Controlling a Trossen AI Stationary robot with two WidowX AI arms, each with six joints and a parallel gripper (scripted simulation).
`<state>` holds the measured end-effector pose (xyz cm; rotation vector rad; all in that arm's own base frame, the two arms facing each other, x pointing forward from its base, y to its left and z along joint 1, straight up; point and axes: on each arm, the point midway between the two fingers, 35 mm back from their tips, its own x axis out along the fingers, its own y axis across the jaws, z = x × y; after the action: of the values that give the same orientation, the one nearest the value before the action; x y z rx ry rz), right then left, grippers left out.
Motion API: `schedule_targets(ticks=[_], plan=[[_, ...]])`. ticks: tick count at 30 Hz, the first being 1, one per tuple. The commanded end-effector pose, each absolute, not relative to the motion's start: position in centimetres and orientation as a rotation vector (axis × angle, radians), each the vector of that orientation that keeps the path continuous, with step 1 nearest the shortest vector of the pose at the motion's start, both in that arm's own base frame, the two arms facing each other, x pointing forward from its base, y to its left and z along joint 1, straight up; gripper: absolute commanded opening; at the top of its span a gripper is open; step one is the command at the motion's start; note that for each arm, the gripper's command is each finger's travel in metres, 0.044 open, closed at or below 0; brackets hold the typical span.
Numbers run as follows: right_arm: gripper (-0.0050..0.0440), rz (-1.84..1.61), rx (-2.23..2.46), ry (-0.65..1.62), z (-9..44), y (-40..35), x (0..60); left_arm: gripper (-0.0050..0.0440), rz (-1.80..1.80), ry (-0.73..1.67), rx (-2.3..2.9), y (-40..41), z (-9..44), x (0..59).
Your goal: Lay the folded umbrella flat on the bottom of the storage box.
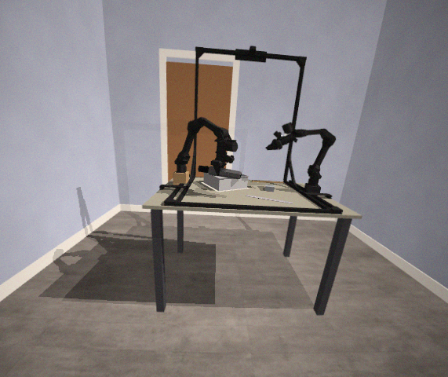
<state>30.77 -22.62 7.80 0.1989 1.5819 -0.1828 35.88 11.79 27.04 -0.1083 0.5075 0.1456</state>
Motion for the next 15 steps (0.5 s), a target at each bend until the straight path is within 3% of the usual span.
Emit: schedule_targets(ticks=[1,15], plan=[[0.0,-0.181,0.18,1.566,8.5,-21.4,31.7,0.04,0.142,0.505,-0.102,11.8,27.1,35.9],[0.0,-0.17,0.169,1.566,8.5,-13.9,34.5,0.04,0.142,0.505,-0.102,11.8,27.1,35.9]])
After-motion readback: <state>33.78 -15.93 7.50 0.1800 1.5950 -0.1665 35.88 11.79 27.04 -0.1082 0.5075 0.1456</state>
